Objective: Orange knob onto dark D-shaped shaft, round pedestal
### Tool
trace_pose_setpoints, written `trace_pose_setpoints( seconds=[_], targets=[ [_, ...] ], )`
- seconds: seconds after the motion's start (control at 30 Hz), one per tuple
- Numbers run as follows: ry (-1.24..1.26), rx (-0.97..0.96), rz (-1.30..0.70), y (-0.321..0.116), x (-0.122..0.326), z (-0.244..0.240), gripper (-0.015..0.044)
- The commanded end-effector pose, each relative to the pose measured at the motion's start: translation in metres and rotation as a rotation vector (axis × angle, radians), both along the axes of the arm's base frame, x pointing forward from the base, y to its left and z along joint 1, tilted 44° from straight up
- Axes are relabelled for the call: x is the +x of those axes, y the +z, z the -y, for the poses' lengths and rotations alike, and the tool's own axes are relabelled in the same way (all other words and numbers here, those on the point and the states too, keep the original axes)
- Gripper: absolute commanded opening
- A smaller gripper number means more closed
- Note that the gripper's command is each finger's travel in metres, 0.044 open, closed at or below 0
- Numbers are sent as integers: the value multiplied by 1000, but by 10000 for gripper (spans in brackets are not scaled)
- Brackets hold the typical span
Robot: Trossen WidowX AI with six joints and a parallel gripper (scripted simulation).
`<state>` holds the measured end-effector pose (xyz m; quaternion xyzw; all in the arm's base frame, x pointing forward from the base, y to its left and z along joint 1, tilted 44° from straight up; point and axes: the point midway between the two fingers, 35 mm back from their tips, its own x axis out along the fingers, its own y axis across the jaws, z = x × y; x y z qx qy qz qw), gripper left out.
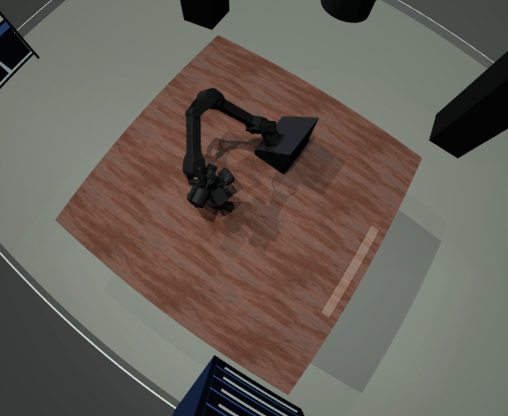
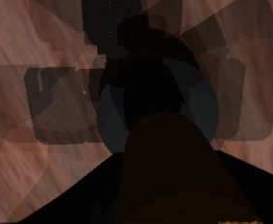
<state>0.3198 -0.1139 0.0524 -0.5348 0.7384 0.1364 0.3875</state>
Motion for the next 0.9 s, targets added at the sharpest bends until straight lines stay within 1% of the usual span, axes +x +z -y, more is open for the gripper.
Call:
trace_pose_setpoints(
  seconds=[0.0, 0.87],
  targets=[
    [66, 9, -54, 1, 2, -2, 0],
    [84, 12, -72, 1, 1, -2, 0]
  ],
)
